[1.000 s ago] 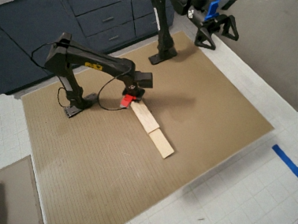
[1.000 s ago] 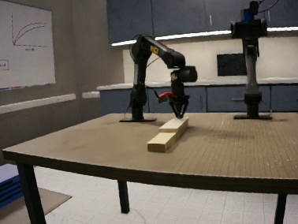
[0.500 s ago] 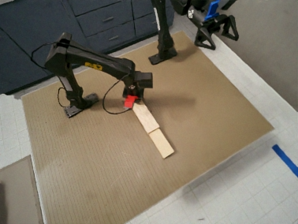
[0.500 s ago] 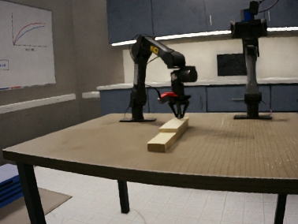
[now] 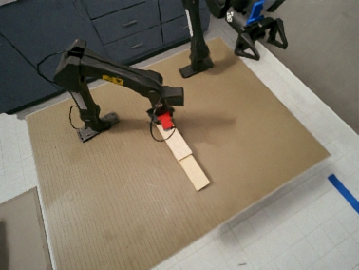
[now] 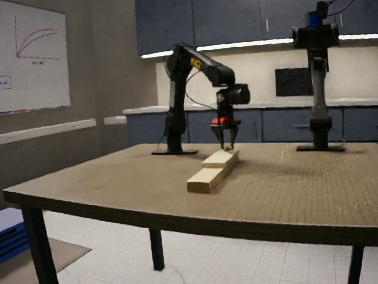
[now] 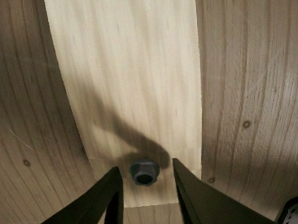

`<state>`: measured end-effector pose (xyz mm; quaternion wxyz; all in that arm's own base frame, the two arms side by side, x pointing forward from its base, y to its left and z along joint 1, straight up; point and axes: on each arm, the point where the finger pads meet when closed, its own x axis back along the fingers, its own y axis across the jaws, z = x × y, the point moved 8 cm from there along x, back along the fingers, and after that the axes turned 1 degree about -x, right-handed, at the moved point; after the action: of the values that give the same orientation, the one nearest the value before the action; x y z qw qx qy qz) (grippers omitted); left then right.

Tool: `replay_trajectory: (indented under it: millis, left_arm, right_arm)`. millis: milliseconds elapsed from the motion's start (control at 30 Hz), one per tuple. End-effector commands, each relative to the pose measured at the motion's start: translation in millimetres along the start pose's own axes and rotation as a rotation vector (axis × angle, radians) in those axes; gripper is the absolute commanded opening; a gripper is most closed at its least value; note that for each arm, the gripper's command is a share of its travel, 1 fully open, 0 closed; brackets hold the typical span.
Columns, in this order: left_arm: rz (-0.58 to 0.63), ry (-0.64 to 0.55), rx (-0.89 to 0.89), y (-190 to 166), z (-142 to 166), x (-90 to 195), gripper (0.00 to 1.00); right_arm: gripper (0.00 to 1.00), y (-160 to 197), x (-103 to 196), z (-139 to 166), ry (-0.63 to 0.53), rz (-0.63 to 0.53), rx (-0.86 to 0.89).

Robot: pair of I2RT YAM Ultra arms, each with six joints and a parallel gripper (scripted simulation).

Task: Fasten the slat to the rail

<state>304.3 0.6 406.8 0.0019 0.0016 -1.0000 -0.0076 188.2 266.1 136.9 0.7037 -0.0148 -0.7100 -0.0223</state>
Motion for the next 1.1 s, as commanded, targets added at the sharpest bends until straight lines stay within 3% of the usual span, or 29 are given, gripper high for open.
replay_trajectory:
  millis: [0, 33, 500, 567, 600, 700, 1067]
  left_arm:
    - [0.000, -0.012, 0.000, 0.1, -3.6, 1.0, 1.00]
    - [0.000, -0.012, 0.000, 0.1, -3.6, 1.0, 1.00]
    - [0.000, -0.012, 0.000, 0.1, -3.6, 1.0, 1.00]
    - [0.000, -0.012, 0.000, 0.1, -3.6, 1.0, 1.00]
    - [0.000, -0.012, 0.000, 0.1, -3.6, 1.0, 1.00]
    - [0.000, -0.012, 0.000, 0.1, -3.6, 1.0, 1.00]
    - [0.000, -0.012, 0.000, 0.1, -3.6, 1.0, 1.00]
  right_arm:
    - [0.34, 2.4, 7.6, -1.6, 0.002, -0.003, 0.193]
    - [0.34, 2.6, 7.8, -1.7, 0.003, -0.001, 0.311]
    - [0.34, 3.1, 10.3, -1.9, 0.009, 0.001, 0.949]
    - [0.34, 3.1, 10.3, -1.9, 0.009, 0.001, 0.949]
    - [0.34, 3.1, 10.4, -1.9, 0.010, 0.000, 1.066]
    - [0.34, 3.4, 10.4, -2.2, 0.016, 0.001, 1.200]
    - [0.34, 3.5, 10.4, -2.2, 0.016, 0.001, 1.202]
